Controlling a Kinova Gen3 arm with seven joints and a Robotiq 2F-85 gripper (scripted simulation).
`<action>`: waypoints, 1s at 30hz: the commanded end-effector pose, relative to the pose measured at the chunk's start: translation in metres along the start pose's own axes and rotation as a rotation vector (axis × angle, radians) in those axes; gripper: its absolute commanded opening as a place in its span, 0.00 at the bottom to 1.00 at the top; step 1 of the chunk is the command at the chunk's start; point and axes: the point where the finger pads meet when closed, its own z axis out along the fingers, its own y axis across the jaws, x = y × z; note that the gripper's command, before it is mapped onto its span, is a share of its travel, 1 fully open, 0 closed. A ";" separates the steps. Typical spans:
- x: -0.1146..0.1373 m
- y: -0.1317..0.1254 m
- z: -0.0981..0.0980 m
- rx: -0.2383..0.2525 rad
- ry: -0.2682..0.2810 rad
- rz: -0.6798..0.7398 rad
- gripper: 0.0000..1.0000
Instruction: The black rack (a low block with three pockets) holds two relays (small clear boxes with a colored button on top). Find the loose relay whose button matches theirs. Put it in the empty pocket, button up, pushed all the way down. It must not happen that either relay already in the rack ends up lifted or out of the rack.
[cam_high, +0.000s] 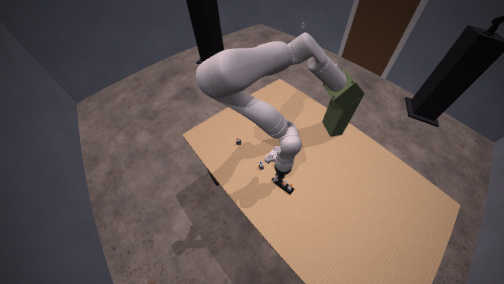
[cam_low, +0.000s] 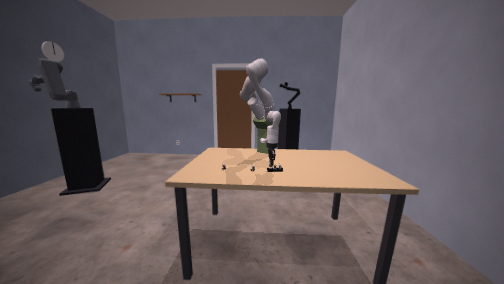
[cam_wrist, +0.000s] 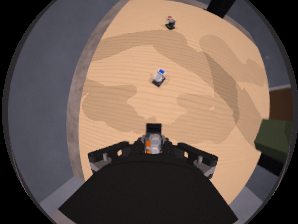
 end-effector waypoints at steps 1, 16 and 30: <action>-0.002 -0.002 0.003 0.004 -0.002 0.004 0.00; -0.002 -0.001 0.009 0.004 -0.002 0.004 0.00; -0.002 -0.001 0.011 0.003 -0.002 0.004 0.00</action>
